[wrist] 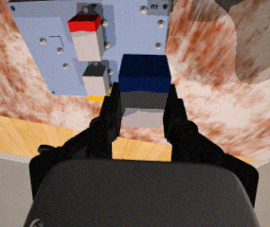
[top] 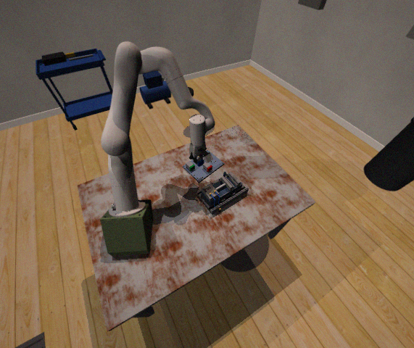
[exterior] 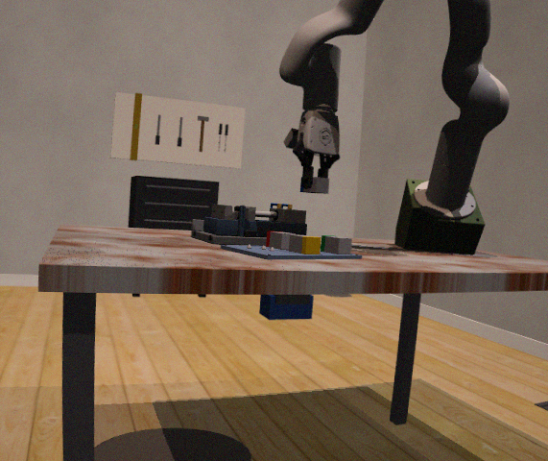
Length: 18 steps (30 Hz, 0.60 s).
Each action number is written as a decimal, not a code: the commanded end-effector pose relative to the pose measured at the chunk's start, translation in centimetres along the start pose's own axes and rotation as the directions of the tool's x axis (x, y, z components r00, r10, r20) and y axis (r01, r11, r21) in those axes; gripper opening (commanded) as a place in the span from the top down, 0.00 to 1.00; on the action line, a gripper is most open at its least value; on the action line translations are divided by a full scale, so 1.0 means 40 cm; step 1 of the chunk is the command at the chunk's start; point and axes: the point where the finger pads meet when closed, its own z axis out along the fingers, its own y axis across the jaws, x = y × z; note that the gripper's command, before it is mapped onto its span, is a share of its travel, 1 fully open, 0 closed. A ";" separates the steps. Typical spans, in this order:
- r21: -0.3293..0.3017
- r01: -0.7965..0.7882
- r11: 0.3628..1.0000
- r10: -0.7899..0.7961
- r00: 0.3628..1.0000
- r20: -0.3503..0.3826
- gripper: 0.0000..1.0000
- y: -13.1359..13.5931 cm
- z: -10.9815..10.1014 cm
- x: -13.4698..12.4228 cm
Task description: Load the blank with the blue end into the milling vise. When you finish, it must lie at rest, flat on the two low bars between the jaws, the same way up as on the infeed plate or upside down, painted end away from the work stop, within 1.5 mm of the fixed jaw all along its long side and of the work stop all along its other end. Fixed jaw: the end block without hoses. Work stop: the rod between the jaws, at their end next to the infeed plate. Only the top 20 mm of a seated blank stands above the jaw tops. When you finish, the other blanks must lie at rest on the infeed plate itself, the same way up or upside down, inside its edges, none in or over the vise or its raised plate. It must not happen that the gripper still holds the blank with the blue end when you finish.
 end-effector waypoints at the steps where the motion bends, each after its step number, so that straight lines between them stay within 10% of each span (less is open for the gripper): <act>1: 0.001 0.001 1.000 -0.001 1.000 -0.001 1.00 -0.002 0.005 0.001; 18: 0.001 0.001 1.000 -0.001 1.000 -0.001 1.00 -0.002 0.013 0.001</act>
